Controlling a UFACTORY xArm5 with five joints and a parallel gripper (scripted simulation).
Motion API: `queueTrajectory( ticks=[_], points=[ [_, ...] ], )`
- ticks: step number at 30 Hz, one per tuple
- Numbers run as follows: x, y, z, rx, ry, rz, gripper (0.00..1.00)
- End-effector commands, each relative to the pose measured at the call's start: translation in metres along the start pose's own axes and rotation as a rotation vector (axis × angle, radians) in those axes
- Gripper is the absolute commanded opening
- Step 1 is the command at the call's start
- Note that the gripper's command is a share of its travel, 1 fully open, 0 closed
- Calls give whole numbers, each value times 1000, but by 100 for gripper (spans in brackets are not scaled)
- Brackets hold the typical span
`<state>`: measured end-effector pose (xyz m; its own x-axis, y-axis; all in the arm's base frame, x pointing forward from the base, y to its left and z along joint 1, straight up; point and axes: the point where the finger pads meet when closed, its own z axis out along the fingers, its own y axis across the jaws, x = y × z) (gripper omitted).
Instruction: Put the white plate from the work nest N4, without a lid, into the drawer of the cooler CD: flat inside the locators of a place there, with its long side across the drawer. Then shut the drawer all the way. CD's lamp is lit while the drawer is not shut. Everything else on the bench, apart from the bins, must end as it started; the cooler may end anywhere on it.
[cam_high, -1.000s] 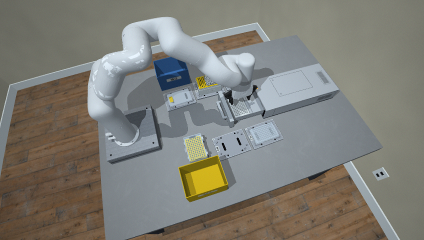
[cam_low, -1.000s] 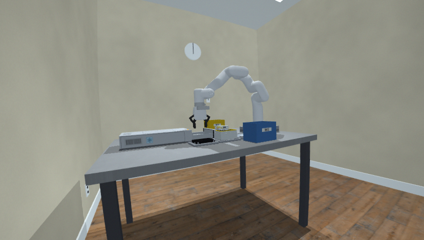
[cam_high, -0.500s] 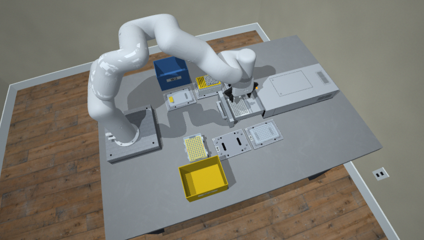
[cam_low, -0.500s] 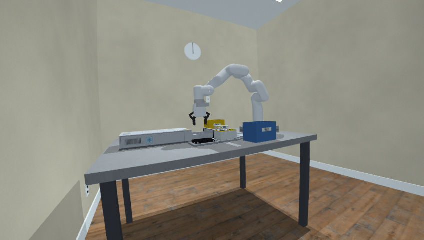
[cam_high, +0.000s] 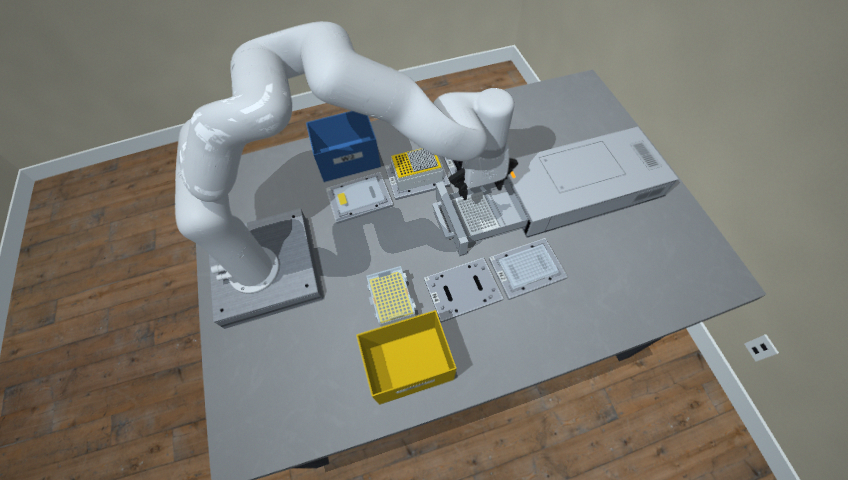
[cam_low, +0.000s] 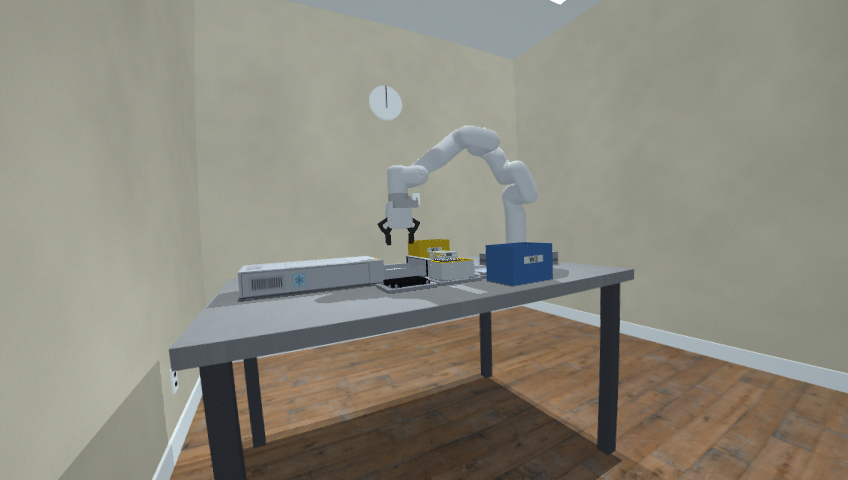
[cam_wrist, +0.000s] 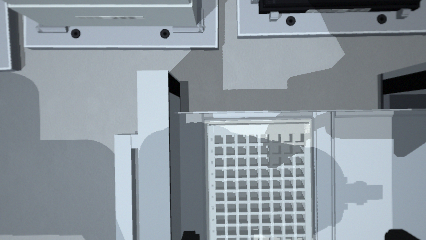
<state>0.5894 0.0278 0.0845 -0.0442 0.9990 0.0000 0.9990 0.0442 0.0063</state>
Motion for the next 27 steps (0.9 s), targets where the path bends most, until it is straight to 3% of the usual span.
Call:
queueTrajectory(
  ticks=[1,19,20,27],
  points=[
    [0,1,-10,-4,-5,0,100],
    [0,1,-26,-4,-5,0,100],
    [0,-4,-25,-4,-5,0,0],
    [0,-29,-21,-4,-5,0,0]
  ],
)
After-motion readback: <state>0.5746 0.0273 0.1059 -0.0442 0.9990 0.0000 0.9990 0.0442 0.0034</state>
